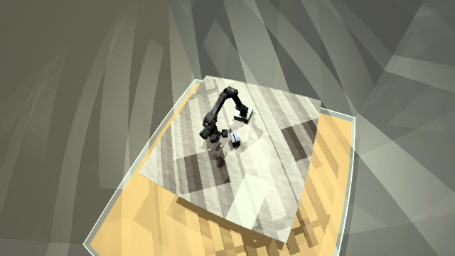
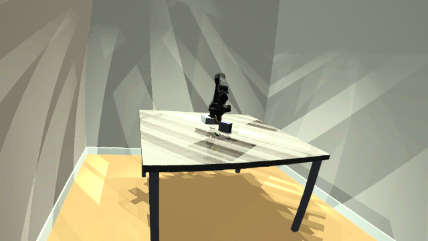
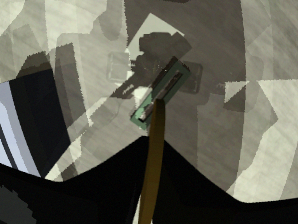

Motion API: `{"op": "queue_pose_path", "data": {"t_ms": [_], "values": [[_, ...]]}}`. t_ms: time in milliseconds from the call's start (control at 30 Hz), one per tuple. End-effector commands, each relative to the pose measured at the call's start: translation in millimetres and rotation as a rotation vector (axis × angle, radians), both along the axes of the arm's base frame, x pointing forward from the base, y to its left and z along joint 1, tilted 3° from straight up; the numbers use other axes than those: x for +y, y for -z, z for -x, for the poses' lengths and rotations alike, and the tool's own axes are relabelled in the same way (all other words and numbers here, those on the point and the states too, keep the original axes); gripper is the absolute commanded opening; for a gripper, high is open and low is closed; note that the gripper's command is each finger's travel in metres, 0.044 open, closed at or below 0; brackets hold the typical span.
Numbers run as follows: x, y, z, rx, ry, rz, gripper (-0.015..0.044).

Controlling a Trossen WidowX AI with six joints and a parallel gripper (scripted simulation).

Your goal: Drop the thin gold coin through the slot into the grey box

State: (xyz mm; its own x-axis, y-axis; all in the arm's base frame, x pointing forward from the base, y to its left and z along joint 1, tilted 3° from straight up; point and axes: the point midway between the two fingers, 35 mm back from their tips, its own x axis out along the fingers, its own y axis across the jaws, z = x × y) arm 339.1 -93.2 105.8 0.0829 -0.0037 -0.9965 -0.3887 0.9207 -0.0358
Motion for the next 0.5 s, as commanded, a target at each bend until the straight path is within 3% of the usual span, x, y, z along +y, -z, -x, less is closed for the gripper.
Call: {"op": "queue_pose_path", "data": {"t_ms": [0, 133, 467], "values": [[2.7, 1.0, 2.5, 0.007, -0.15, 0.013, 0.0], [4.3, 1.0, 3.3, 0.007, -0.262, 0.022, 0.0], [10.3, 0.7, 6.2, 0.007, -0.268, 0.021, 0.0]]}}
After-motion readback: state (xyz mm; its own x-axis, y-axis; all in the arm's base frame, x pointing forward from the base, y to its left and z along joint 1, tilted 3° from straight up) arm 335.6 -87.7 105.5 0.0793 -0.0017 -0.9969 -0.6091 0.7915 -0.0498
